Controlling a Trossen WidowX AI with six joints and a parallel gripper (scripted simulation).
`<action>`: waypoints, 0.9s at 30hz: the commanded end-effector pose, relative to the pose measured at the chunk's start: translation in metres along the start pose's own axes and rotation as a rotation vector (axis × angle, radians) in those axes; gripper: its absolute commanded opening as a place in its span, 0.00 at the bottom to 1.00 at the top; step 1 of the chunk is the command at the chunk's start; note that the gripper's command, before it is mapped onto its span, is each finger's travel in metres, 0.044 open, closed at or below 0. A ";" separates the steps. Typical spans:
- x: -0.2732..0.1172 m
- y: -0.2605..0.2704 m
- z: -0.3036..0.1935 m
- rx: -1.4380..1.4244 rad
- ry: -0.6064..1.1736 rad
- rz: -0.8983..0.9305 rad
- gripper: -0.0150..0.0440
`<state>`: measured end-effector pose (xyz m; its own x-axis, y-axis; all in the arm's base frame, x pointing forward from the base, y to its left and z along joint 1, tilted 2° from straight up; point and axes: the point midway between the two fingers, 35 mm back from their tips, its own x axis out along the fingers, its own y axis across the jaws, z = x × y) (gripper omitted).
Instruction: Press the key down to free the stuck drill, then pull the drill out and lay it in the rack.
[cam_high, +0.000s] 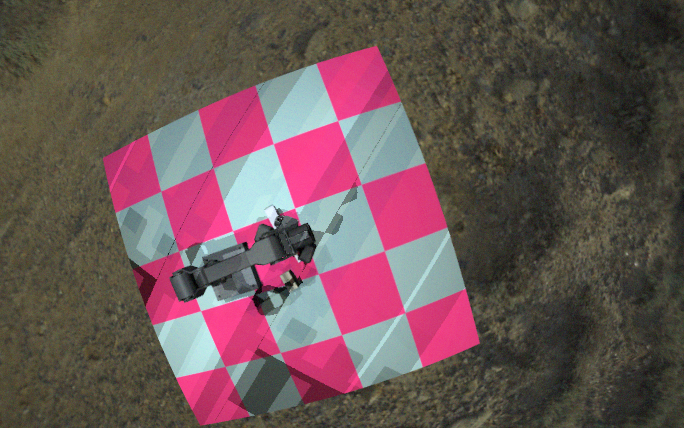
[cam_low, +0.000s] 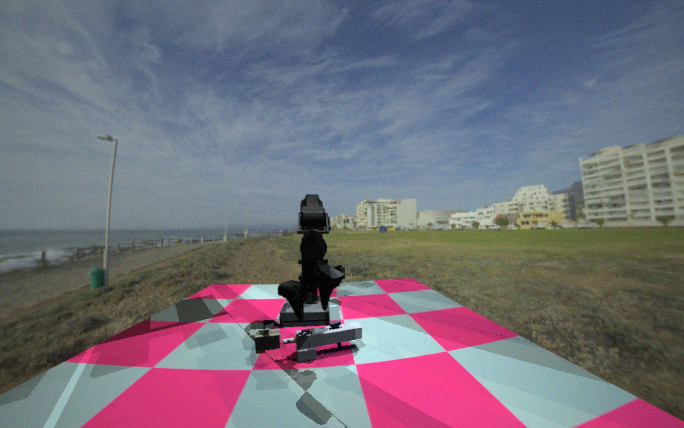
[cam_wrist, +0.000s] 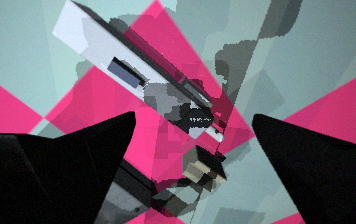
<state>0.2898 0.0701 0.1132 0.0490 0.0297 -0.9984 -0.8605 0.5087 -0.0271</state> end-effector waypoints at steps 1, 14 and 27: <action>0.039 -0.036 -0.046 -0.548 0.008 0.018 1.00; 0.058 -0.053 -0.073 -0.877 0.007 0.020 1.00; 0.058 -0.053 -0.073 -0.877 0.007 0.020 1.00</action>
<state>0.3024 -0.0158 0.0564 0.0331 0.0193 -0.9993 -0.9525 -0.3024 -0.0374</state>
